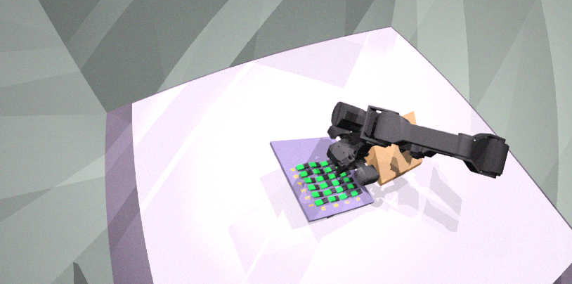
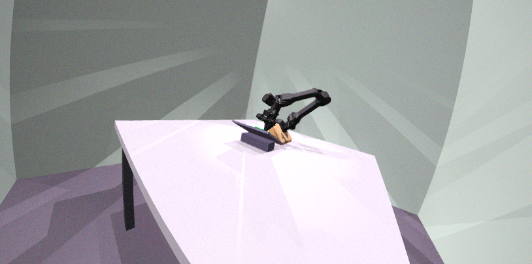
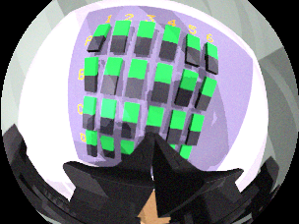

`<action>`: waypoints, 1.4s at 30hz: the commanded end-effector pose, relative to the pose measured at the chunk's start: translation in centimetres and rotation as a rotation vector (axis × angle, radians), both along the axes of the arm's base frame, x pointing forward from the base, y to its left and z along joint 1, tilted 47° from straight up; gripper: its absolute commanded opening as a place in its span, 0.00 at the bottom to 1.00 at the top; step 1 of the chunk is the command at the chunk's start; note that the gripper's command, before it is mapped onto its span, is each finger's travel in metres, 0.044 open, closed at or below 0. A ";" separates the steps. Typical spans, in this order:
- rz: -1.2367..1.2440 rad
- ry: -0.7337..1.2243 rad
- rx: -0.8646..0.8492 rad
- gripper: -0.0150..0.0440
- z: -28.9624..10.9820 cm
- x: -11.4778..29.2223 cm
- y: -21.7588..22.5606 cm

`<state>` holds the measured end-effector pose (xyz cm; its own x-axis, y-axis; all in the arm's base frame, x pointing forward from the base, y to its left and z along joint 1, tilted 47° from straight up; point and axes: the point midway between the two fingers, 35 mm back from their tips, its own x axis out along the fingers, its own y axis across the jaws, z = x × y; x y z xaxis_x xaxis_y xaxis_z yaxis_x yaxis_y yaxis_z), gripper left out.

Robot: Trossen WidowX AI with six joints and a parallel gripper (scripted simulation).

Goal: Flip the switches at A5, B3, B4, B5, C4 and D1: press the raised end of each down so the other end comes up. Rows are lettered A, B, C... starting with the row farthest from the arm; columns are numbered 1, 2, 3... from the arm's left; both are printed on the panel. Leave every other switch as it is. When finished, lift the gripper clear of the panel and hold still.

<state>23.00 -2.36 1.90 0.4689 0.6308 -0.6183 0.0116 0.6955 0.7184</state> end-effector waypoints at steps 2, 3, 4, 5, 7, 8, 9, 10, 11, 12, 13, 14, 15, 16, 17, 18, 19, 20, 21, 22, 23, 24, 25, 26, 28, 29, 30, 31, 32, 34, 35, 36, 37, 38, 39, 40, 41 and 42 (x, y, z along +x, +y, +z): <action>-0.002 0.002 0.005 0.25 0.0 0.0 0.1; -0.002 0.002 0.005 0.25 0.0 0.0 0.1; -0.002 0.002 0.005 0.25 0.0 0.0 0.1; -0.002 0.002 0.005 0.25 0.0 0.0 0.1; -0.002 0.002 0.005 0.25 0.0 0.0 0.1; -0.002 0.002 0.005 0.25 0.0 0.0 0.1; -0.002 0.002 0.005 0.25 0.0 0.0 0.1; -0.002 0.002 0.005 0.25 0.0 0.0 0.1; -0.002 0.002 0.005 0.25 -0.1 0.0 0.1; -0.002 0.002 0.005 0.25 -0.1 0.0 0.1; -0.002 0.002 0.005 0.25 -0.1 0.0 0.1; -0.002 0.002 0.005 0.25 -0.1 0.0 0.1; -0.002 0.002 0.005 0.25 -0.1 0.0 0.1; -0.002 0.002 0.005 0.25 -0.1 0.1 0.1; -0.002 0.002 0.005 0.25 -0.1 0.1 0.1; -0.002 0.002 0.005 0.25 -0.1 0.1 0.1; -0.002 0.002 0.005 0.25 -0.1 0.1 0.2; -0.002 0.002 0.005 0.25 -0.1 0.1 0.2; -0.002 0.002 0.005 0.25 -0.1 0.1 0.2; -0.002 0.002 0.005 0.25 -0.1 0.1 0.2; -0.002 0.002 0.005 0.25 -0.2 0.1 0.2; -0.002 0.002 0.005 0.25 -0.2 0.1 0.2; -0.002 0.002 0.005 0.25 -0.2 0.1 0.2; -0.002 0.002 0.005 0.25 -0.2 0.1 0.2; -0.002 0.002 0.005 0.25 -0.2 0.1 0.2; -0.002 0.002 0.005 0.25 -0.2 0.1 0.2; -0.002 0.002 0.005 0.25 -0.2 0.1 0.3; -0.002 0.002 0.005 0.25 -0.2 0.1 0.3; -0.002 0.002 0.005 0.25 -0.2 0.1 0.3; -0.002 0.002 0.005 0.25 -0.2 0.2 0.3; -0.002 0.002 0.005 0.25 -0.3 0.2 0.3; -0.002 0.002 0.005 0.25 -0.3 0.2 0.3; -0.002 0.002 0.005 0.25 -0.3 0.2 0.3; -0.002 0.002 0.005 0.25 -0.3 0.2 0.3; -0.002 0.002 0.005 0.25 -0.3 0.2 0.3; -0.002 0.002 0.005 0.25 -0.3 0.2 0.3; -0.002 0.002 0.005 0.25 -0.3 0.2 0.3; -0.002 0.002 0.005 0.25 -0.3 0.2 0.4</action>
